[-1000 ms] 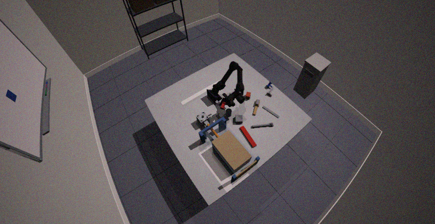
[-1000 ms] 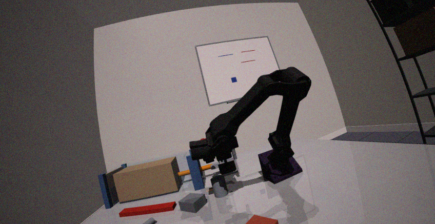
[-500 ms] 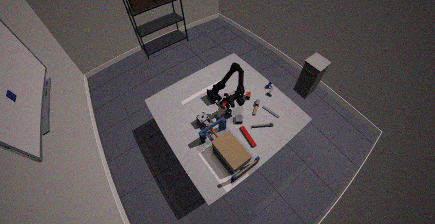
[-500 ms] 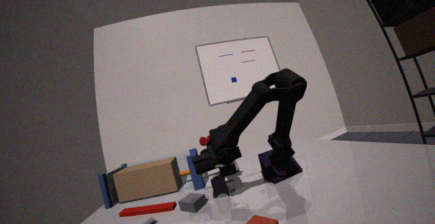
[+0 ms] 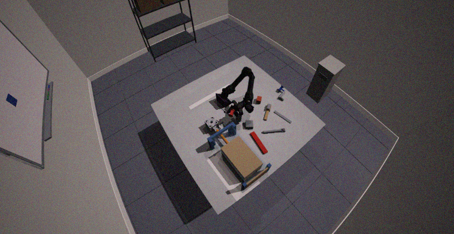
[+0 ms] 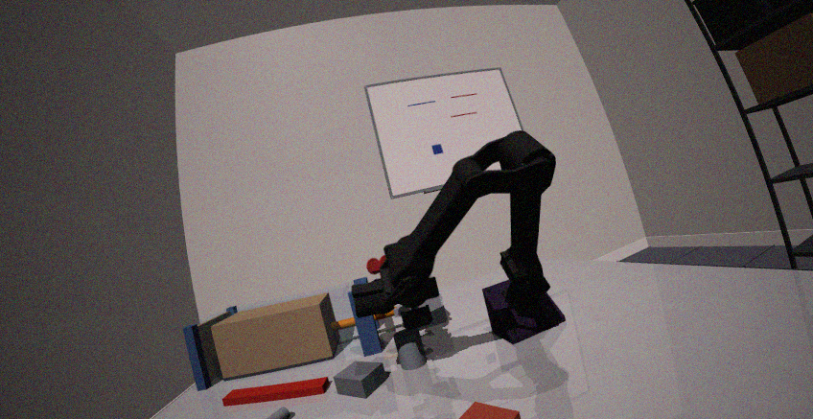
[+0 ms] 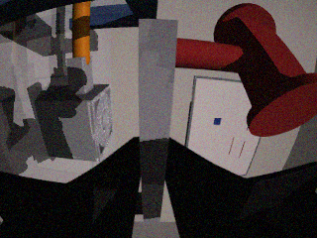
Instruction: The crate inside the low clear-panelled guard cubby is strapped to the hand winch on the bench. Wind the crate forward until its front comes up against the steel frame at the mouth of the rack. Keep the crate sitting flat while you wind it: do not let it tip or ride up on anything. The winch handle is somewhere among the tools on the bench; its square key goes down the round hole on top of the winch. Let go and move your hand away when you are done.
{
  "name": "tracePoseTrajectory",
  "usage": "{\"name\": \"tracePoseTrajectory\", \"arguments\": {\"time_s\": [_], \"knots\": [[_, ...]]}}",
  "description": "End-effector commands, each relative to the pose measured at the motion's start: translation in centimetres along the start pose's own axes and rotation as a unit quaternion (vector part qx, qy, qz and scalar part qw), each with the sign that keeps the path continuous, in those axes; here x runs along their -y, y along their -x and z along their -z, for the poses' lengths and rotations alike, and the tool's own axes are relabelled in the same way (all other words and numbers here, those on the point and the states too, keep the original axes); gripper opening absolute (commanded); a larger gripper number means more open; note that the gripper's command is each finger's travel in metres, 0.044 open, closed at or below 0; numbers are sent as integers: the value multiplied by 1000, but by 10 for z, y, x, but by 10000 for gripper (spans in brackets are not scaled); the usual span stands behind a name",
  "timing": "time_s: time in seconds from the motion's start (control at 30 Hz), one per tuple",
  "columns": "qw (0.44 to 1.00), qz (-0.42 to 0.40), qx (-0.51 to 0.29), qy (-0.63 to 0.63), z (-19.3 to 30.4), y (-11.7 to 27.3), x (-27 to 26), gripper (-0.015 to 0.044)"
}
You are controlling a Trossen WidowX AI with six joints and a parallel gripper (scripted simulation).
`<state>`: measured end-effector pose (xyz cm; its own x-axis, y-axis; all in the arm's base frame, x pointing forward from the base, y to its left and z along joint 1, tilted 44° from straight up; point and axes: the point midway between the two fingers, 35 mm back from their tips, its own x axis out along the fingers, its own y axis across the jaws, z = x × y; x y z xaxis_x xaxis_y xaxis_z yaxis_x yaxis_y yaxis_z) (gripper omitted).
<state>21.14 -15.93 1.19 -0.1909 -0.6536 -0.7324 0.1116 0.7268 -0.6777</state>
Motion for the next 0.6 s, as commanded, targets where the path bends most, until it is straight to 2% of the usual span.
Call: {"name": "tracePoseTrajectory", "arguments": {"time_s": [0.0, 0.57], "knots": [[1000, -2, -3, -1, -5, -21, 3, 0], [1000, 8, -1, -2, -14, -121, 23, 0]]}}
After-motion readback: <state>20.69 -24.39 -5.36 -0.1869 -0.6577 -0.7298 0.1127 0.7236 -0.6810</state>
